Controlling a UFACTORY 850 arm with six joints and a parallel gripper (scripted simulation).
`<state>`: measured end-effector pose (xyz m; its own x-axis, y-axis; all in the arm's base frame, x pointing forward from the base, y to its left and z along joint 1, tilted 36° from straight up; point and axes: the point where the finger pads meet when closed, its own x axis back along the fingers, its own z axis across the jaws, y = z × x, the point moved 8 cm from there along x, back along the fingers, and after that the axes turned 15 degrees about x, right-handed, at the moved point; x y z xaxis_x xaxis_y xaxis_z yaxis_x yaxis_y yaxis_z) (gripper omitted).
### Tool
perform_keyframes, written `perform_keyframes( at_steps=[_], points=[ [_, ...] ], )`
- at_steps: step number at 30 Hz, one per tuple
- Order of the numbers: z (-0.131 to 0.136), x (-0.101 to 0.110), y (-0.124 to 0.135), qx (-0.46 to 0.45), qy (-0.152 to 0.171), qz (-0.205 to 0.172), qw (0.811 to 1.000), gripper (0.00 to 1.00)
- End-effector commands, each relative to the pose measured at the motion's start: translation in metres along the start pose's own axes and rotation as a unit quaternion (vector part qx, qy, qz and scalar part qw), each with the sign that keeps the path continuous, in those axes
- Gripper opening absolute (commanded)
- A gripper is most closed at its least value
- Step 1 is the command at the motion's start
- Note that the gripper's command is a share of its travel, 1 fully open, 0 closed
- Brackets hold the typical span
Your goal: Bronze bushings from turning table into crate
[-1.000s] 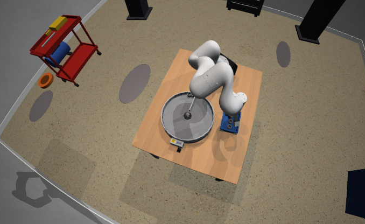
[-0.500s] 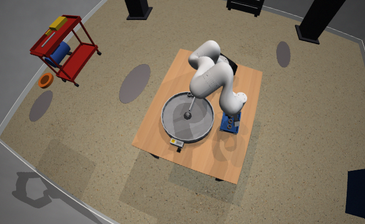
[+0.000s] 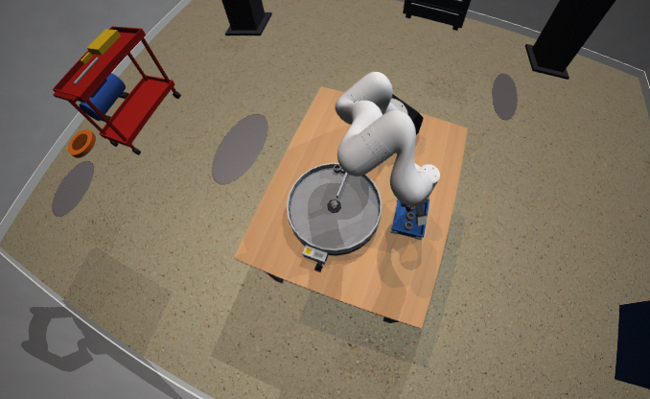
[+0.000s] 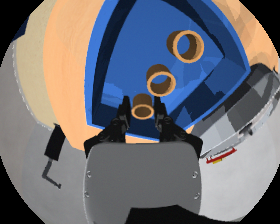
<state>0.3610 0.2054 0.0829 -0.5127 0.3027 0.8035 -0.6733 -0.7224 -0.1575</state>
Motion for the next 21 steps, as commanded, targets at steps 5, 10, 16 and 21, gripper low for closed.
perform_keyframes(
  at_steps=[5, 10, 16, 21],
  points=[
    [0.000, 0.001, 0.000, 0.000, 0.000, 0.000, 1.000, 0.41],
    [0.000, 0.011, 0.000, 0.000, 0.000, 0.000, 1.000, 0.41],
    [0.000, 0.035, 0.000, 0.000, 0.000, 0.000, 1.000, 0.41],
    [0.000, 0.050, 0.000, 0.000, 0.000, 0.000, 1.000, 0.41]
  ],
)
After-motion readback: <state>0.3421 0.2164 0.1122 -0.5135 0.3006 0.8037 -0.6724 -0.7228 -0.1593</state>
